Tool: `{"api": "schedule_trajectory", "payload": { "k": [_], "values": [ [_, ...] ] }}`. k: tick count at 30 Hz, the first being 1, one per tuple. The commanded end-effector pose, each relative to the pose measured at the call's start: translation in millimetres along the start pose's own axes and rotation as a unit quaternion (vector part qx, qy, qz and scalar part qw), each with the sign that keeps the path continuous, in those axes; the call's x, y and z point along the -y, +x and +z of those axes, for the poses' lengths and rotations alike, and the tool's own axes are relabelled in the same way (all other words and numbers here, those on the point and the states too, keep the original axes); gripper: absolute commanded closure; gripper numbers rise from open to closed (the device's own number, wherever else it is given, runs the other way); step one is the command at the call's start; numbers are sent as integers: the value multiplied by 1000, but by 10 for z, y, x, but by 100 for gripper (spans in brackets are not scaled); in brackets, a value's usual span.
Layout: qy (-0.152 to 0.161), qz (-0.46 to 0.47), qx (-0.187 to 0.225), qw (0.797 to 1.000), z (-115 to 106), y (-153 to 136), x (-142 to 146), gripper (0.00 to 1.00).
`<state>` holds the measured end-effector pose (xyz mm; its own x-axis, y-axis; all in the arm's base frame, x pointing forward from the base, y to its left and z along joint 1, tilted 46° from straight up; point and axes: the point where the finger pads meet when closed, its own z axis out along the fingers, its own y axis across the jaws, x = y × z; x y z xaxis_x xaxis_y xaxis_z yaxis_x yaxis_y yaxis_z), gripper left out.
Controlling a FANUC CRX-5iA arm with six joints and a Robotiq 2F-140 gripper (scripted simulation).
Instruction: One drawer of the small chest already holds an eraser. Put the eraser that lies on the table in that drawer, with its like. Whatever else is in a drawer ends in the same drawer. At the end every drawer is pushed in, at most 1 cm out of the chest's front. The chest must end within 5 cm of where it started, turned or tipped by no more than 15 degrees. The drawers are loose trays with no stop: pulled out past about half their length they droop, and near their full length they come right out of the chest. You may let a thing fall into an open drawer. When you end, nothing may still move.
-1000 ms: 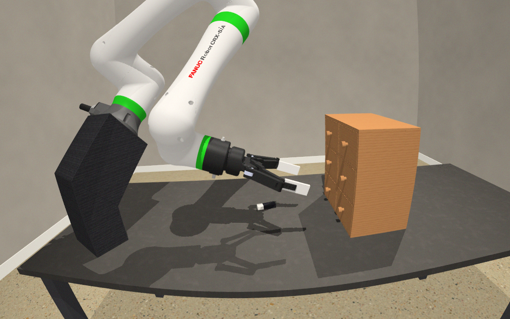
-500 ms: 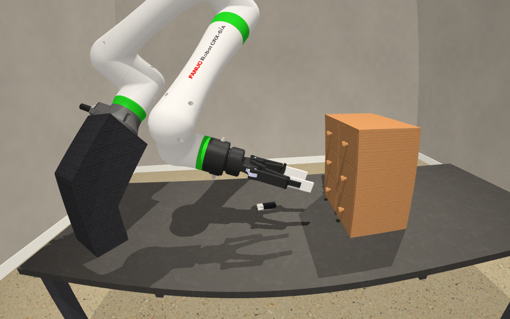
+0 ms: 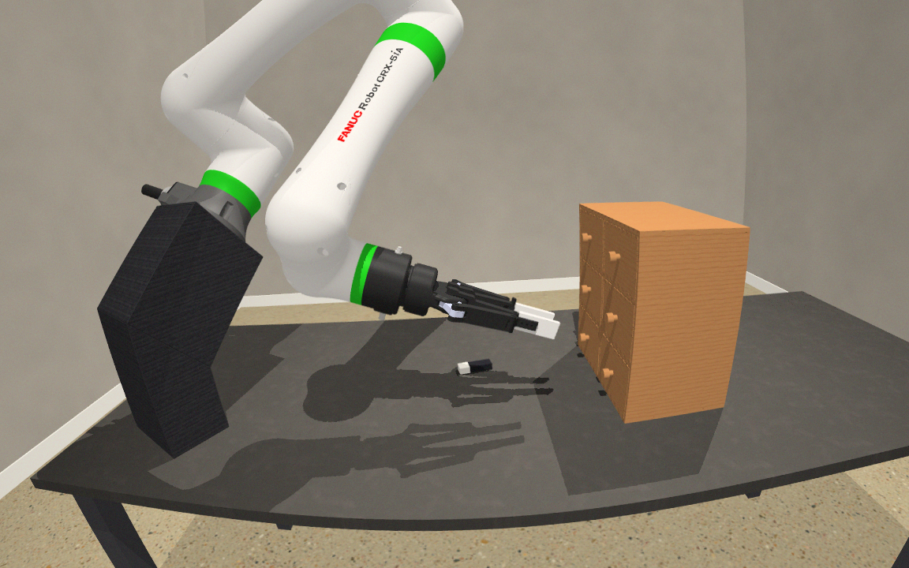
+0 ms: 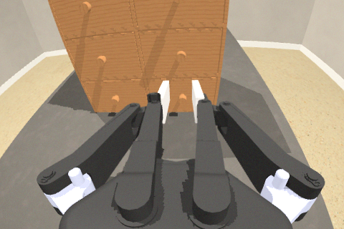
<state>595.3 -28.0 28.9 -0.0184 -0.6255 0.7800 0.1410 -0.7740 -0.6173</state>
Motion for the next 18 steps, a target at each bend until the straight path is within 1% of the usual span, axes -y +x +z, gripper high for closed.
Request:
{"api": "schedule_trajectory", "payload": {
  "k": [1, 3, 7, 18],
  "values": [
    [0, 0, 0, 1000, 61, -41, -5, 80],
    [0, 0, 0, 1000, 61, -41, -5, 80],
    [0, 0, 0, 1000, 190, -139, -6, 80],
    [0, 0, 0, 1000, 704, -531, -6, 80]
  ]
}}
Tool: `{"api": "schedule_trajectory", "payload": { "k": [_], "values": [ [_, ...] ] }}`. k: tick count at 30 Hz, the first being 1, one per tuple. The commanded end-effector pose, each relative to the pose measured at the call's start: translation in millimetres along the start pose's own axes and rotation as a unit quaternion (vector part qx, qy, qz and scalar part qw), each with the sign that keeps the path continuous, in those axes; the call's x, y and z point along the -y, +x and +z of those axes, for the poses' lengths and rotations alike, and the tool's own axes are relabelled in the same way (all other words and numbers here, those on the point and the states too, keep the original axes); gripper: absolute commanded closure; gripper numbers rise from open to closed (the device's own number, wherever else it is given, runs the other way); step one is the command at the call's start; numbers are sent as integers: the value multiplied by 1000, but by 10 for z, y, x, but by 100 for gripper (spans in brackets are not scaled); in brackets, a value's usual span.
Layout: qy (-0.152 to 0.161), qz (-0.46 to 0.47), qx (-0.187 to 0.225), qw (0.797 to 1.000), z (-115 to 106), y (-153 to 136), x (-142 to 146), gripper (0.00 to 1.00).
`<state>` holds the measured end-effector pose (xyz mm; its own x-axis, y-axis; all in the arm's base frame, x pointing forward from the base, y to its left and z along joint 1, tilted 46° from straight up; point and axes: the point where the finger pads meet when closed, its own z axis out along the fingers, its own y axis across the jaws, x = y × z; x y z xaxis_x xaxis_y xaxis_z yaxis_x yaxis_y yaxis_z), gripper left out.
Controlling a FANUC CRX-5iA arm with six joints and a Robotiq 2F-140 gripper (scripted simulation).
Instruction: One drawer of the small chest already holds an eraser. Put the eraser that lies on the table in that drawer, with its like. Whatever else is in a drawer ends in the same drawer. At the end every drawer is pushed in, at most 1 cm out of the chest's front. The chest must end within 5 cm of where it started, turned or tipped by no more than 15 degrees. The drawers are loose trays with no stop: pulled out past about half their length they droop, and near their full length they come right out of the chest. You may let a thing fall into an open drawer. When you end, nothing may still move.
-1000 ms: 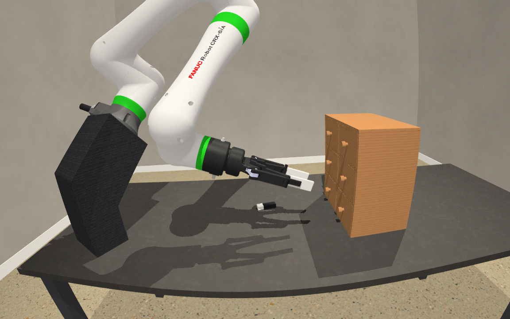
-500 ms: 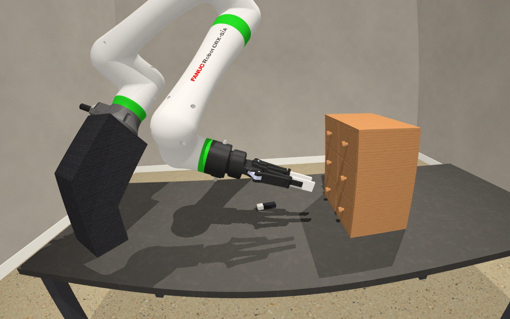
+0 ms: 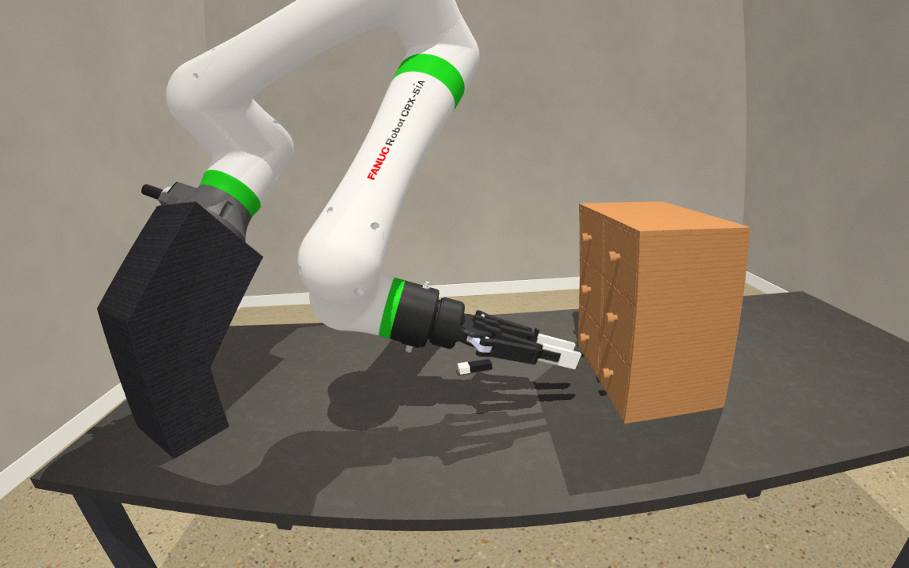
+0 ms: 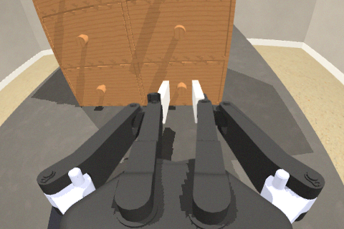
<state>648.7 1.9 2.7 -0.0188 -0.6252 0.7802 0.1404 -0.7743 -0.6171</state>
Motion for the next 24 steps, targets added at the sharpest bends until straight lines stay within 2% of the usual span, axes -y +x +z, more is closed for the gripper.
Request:
{"api": "schedule_trajectory", "payload": {
  "k": [1, 10, 24],
  "values": [
    [0, 0, 0, 1000, 173, -129, 0, 80],
    [0, 0, 0, 1000, 389, -294, 0, 80],
    [0, 0, 0, 1000, 402, -304, 0, 80]
  ]
}}
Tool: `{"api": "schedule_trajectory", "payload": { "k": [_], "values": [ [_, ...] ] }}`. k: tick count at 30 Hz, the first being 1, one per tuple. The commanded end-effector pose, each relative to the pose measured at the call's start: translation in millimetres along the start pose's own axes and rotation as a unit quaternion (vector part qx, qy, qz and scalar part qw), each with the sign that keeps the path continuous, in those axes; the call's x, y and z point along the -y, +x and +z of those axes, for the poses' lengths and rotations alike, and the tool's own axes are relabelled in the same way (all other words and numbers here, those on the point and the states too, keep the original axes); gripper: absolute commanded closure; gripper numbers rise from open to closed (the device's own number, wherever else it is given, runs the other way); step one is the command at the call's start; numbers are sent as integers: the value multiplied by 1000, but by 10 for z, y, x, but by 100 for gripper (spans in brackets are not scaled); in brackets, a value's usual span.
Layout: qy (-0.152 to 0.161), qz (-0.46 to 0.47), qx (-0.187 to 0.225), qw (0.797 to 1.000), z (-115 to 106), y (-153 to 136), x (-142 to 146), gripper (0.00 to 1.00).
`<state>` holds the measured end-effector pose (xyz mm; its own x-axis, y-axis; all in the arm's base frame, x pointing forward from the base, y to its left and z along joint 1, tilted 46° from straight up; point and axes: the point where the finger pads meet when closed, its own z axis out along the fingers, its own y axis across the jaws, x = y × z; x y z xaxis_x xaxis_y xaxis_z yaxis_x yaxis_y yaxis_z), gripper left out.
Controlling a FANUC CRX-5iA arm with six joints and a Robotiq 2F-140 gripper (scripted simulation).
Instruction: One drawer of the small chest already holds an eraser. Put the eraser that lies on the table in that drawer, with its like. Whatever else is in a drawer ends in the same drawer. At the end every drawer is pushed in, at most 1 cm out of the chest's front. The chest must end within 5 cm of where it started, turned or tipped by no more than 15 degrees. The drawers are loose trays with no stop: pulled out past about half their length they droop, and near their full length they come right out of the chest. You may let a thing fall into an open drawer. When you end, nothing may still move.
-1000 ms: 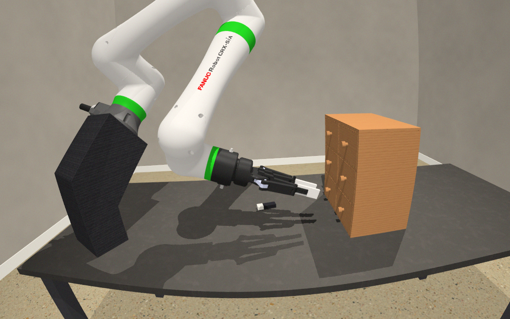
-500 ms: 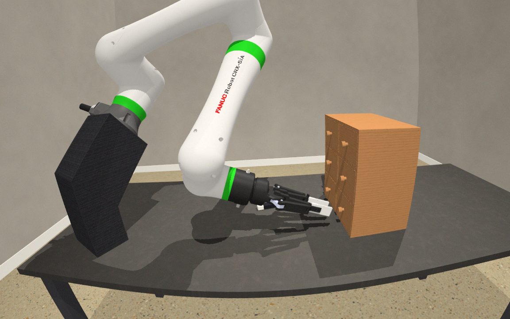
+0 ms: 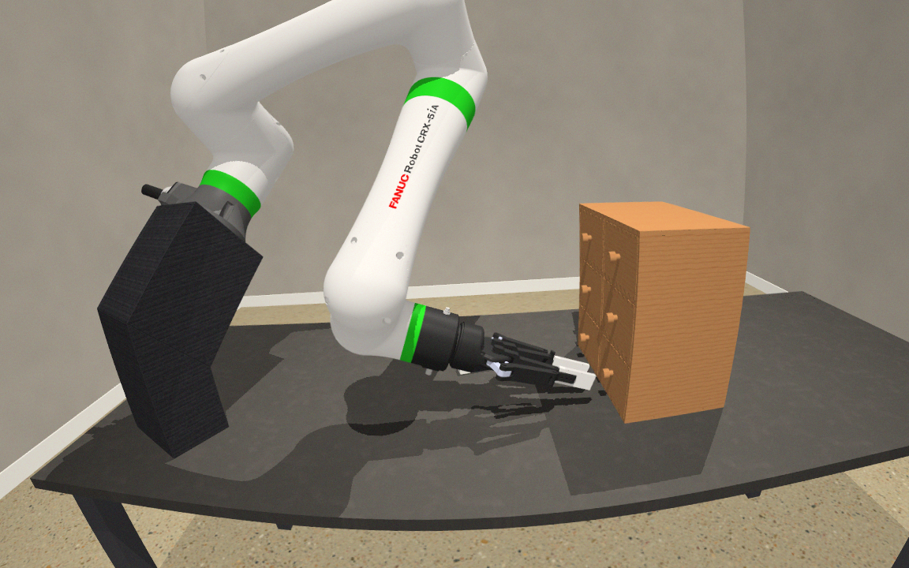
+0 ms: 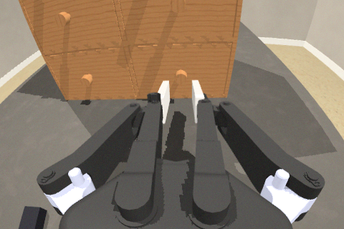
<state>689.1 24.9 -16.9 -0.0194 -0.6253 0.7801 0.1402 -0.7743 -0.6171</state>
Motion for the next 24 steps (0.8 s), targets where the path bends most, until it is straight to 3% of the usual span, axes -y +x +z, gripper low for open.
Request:
{"api": "schedule_trajectory", "payload": {
  "k": [1, 24],
  "values": [
    [0, 0, 0, 1000, 0, 0, -1, 80],
    [0, 0, 0, 1000, 68, 25, -1, 80]
  ]
}}
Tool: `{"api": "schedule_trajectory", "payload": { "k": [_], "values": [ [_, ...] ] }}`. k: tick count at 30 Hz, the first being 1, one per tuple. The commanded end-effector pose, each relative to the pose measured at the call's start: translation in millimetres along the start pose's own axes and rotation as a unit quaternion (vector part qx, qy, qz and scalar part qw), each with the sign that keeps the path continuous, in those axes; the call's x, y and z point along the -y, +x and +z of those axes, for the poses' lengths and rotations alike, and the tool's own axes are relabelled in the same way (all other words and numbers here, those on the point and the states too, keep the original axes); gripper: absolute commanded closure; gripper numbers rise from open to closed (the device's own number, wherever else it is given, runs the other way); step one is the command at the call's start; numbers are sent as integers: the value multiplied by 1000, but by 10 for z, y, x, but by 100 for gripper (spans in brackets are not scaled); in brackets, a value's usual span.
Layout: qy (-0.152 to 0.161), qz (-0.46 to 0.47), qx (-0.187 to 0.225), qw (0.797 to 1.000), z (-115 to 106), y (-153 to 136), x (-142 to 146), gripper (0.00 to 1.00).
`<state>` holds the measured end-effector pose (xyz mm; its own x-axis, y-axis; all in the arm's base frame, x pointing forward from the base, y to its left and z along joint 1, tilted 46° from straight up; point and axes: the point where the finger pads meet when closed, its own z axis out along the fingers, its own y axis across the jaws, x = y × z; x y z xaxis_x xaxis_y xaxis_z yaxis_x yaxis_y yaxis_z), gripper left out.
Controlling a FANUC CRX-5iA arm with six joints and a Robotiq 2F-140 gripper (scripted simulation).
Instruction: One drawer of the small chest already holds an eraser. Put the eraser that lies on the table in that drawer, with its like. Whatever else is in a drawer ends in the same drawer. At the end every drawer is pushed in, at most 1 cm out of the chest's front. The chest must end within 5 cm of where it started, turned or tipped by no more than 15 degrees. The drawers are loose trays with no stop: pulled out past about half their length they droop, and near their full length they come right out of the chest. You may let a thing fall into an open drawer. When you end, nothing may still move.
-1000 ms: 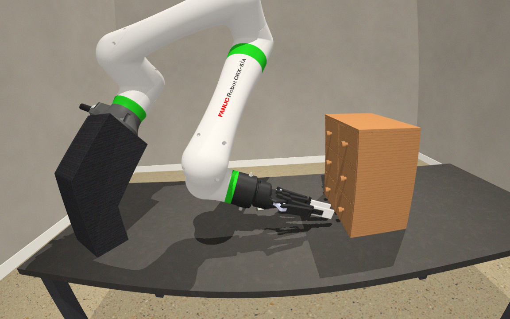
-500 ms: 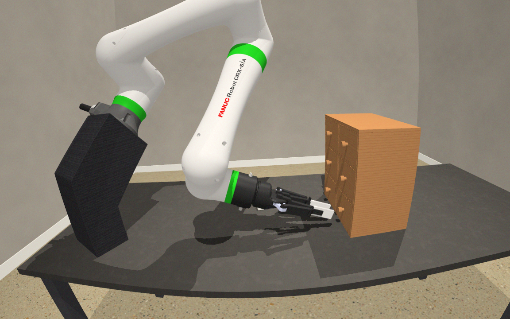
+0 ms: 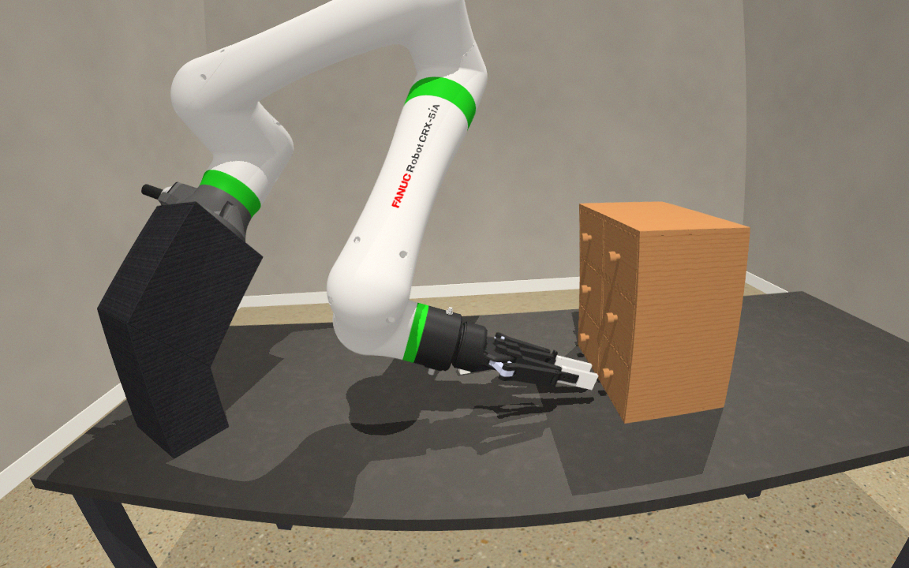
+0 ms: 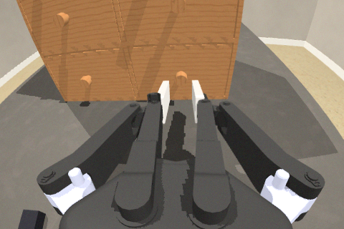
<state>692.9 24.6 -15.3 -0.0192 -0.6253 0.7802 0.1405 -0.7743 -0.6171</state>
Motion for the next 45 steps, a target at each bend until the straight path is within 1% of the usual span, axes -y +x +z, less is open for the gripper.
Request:
{"api": "schedule_trajectory", "payload": {
  "k": [1, 20, 45],
  "values": [
    [0, 0, 0, 1000, 43, 17, -3, 80],
    [0, 0, 0, 1000, 277, 102, -3, 80],
    [0, 0, 0, 1000, 289, 107, -3, 80]
  ]
}}
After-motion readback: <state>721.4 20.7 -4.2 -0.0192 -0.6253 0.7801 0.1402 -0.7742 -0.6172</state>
